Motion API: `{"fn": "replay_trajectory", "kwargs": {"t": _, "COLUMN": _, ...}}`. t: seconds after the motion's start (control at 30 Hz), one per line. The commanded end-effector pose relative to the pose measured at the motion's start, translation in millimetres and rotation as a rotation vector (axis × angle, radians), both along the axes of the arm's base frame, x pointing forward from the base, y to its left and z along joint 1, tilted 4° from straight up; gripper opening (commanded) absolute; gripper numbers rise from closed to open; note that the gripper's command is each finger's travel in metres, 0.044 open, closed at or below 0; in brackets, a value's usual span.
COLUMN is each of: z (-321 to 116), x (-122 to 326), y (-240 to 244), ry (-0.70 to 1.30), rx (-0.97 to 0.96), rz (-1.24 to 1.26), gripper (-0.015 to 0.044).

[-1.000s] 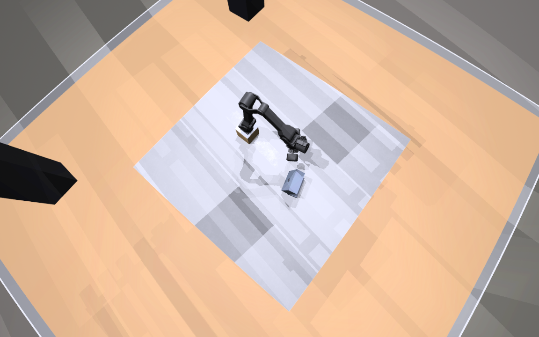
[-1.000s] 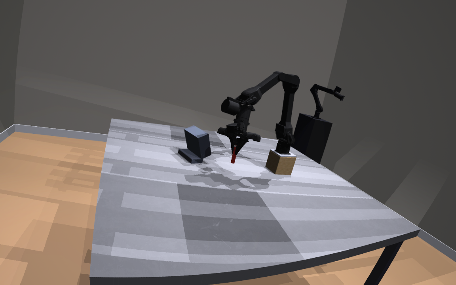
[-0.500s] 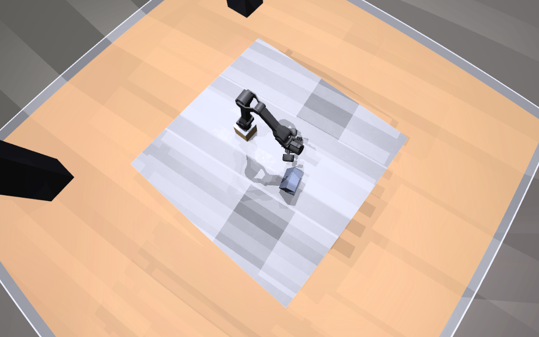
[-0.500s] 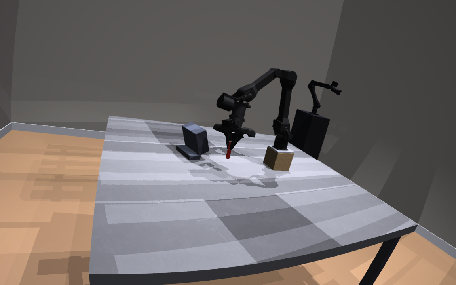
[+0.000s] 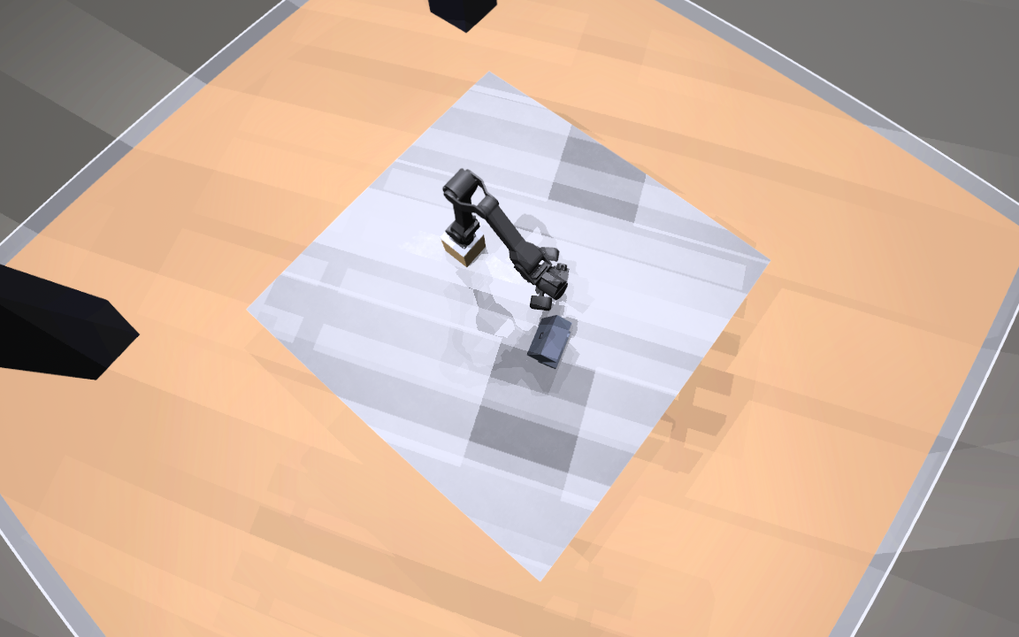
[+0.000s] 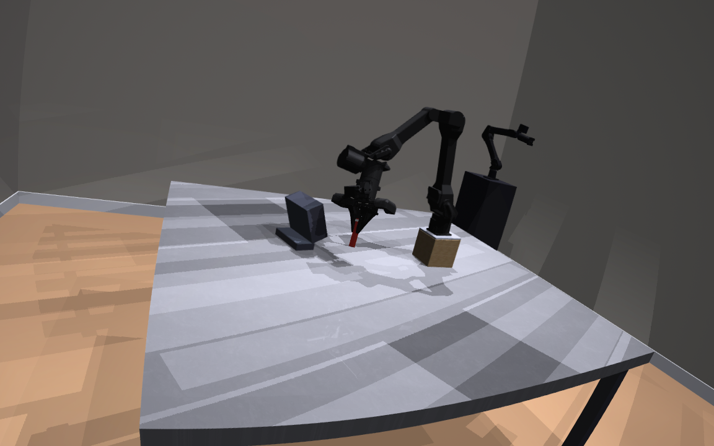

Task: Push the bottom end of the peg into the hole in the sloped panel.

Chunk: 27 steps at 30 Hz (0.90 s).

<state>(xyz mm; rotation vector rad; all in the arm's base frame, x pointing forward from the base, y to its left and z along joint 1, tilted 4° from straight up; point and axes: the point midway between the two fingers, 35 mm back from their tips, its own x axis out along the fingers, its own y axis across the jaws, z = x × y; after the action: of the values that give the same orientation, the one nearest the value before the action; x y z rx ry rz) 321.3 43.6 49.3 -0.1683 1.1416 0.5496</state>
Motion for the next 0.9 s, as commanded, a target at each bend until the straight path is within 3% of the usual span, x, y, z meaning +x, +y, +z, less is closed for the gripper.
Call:
{"fn": "replay_trajectory", "kwargs": {"t": 0.0, "z": -3.6, "x": -2.9, "y": -3.7, "ry": -0.002, "rx": 0.015, "rz": -0.004, "gripper": 0.0000}}
{"fn": "replay_trajectory", "kwargs": {"t": 0.87, "z": -4.2, "x": 1.3, "y": -31.3, "ry": -0.090, "rx": 0.088, "rz": -0.058, "gripper": 0.0000}}
